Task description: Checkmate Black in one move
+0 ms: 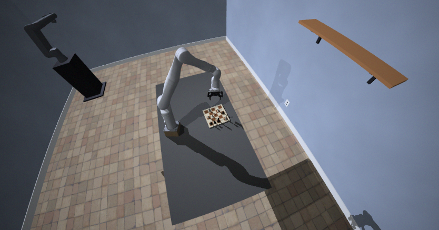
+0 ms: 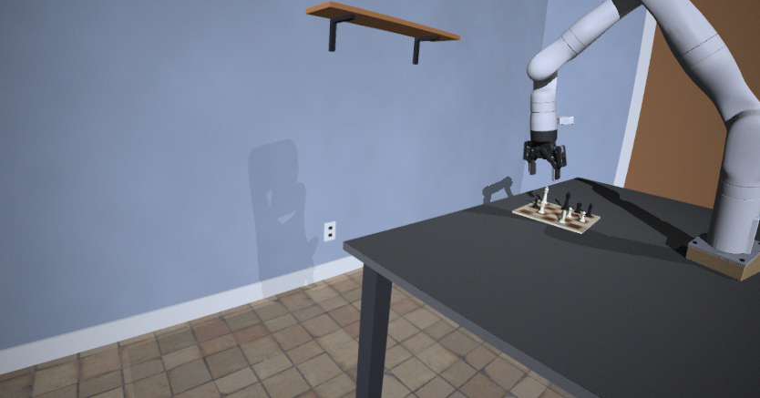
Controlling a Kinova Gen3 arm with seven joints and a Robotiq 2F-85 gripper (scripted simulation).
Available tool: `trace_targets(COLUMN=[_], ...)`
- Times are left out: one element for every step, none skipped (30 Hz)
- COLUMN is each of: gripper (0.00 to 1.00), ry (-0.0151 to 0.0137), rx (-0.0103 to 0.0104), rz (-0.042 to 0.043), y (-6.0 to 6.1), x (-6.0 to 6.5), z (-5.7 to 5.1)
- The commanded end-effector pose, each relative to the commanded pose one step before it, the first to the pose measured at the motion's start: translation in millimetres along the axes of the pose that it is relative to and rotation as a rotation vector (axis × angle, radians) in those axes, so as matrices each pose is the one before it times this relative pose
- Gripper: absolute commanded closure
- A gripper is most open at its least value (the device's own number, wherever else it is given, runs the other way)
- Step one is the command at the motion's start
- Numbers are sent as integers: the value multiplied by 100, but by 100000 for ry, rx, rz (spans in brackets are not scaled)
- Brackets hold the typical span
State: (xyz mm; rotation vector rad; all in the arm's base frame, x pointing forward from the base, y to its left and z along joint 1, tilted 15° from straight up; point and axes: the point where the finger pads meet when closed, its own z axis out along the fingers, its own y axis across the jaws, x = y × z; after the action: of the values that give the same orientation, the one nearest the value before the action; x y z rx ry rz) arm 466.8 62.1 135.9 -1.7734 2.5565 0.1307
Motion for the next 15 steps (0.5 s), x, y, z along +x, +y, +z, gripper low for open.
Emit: trace_targets(gripper=[0,0,0,0,0,0,0,0,0,0,0,0,0,0,0], ry=[-358,0,0,0,-2705,0,0,0,0,0,0,0,-2539,0,0], rx=[485,0,0,0,-39,0,0,0,0,0,0,0,107,0,0], rz=[1148,0,0,0,1651,0,0,0,0,0,0,0,1594,0,0], y=[-328,0,0,0,-249,0,0,0,0,0,0,0,-256,0,0], x=[454,0,0,0,602,0,0,0,0,0,0,0,567,0,0], z=[-290,0,0,0,-163,0,0,0,0,0,0,0,-188,0,0])
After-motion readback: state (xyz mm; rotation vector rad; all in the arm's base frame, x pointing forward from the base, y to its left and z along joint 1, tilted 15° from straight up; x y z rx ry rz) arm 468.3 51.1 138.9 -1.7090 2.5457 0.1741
